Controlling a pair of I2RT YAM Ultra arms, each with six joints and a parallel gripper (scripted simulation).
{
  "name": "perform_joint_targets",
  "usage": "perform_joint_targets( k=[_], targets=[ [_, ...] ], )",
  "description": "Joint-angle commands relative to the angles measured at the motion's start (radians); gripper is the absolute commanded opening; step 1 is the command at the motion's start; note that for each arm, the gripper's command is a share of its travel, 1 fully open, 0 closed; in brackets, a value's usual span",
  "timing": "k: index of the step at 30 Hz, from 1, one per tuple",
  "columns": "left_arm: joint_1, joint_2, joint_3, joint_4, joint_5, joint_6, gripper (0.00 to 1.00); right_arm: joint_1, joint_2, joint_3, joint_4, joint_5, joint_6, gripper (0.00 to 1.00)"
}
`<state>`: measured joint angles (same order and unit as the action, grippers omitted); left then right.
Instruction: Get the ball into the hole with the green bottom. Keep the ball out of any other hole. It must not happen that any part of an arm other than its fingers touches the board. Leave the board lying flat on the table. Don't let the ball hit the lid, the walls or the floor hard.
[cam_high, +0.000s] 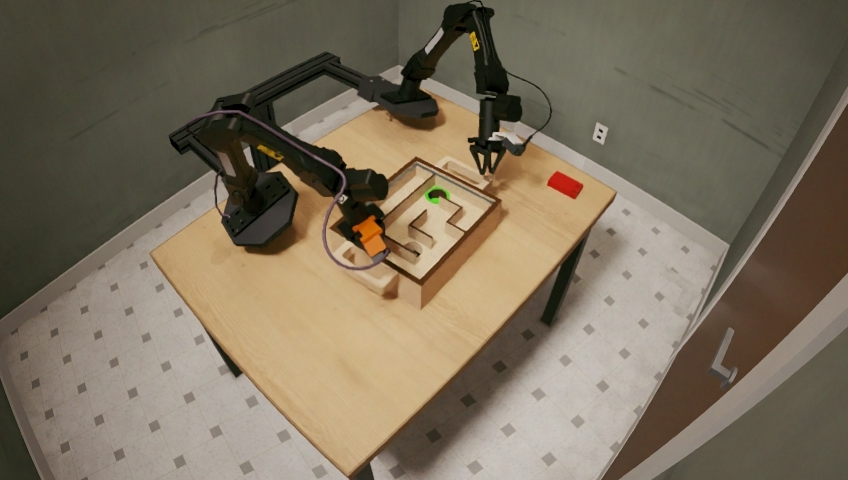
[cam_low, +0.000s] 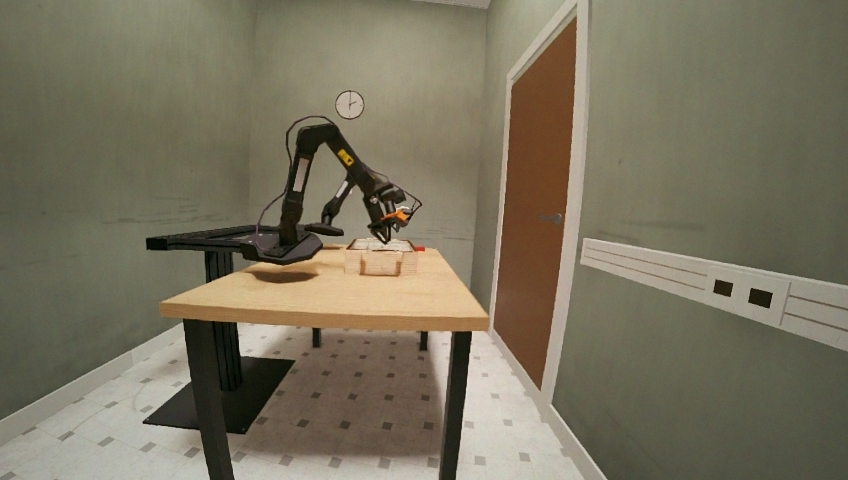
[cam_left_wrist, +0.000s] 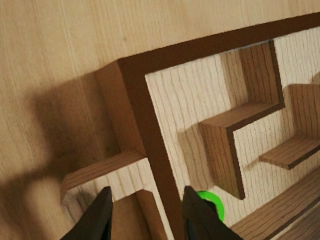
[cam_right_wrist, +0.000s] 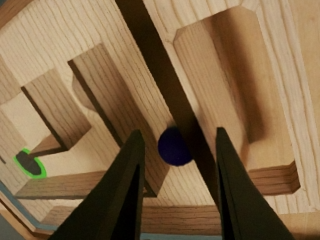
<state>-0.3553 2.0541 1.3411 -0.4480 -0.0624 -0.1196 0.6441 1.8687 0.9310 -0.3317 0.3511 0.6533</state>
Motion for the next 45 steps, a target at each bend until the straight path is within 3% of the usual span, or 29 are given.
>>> perform_joint_targets(
  k=[1, 7, 13, 22, 45],
  targets=[
    [-0.058, -0.054, -0.062, -0.048, -0.180, -0.178, 0.36, -0.026, -0.043, -0.024, -0.082, 0.034, -0.195, 0.36],
    [-0.152, -0.100, -0.166, -0.081, -0.374, -0.374, 0.36, -0.071, -0.077, -0.036, -0.148, 0.052, -0.407, 0.36],
    [-0.214, -0.115, -0.216, -0.122, -0.464, -0.476, 0.36, -0.098, -0.101, -0.046, -0.170, 0.055, -0.503, 0.36],
    [-0.228, -0.115, -0.218, -0.131, -0.427, -0.439, 0.36, -0.097, -0.108, -0.022, -0.127, 0.045, -0.452, 0.36],
    [-0.148, -0.003, -0.258, 0.028, -0.413, -0.383, 0.36, -0.084, -0.109, -0.022, -0.129, 0.044, -0.456, 0.36]
  ],
)
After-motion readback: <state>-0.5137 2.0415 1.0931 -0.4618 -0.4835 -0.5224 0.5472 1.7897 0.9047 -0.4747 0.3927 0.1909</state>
